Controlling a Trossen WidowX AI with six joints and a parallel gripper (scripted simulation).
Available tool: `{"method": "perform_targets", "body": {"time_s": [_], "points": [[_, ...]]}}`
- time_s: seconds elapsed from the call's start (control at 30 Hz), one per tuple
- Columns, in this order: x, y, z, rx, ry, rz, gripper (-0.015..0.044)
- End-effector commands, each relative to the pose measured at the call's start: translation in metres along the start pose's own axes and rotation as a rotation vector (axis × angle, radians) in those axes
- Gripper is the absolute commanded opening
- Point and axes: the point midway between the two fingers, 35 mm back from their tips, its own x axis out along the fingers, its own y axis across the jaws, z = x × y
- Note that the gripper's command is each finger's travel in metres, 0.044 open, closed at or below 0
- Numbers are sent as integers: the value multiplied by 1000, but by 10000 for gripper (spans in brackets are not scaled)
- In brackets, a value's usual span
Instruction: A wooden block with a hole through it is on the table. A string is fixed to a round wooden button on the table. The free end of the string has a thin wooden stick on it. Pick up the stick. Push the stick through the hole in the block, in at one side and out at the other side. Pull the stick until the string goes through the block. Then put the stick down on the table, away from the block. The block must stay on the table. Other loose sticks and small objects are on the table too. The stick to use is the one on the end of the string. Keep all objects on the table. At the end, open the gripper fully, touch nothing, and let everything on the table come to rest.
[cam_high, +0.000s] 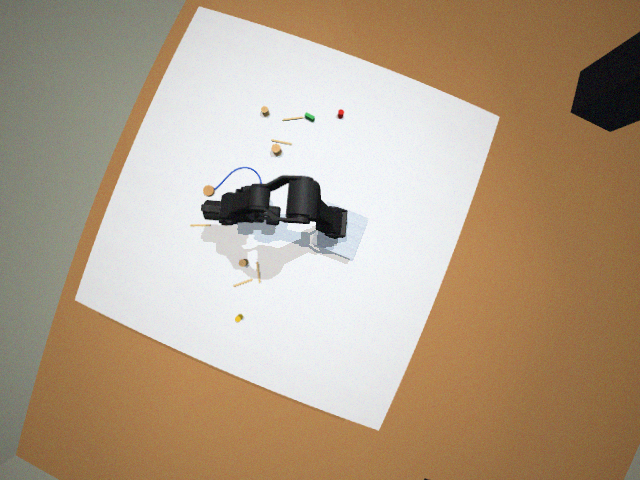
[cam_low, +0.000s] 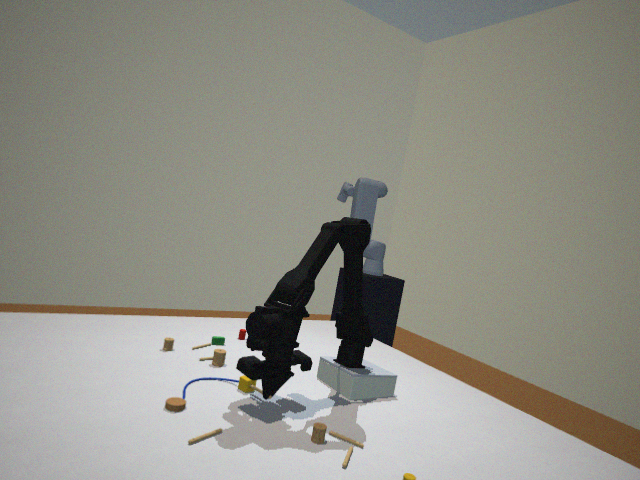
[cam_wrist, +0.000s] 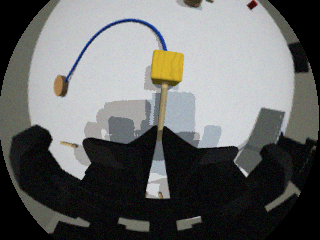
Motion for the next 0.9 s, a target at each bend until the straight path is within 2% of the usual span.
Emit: {"method": "perform_targets", "body": {"time_s": [0.0, 0.87], "points": [[0, 0, -6, 2, 3, -1, 0], [-3, -3, -31, 3, 6, 7, 0]]}}
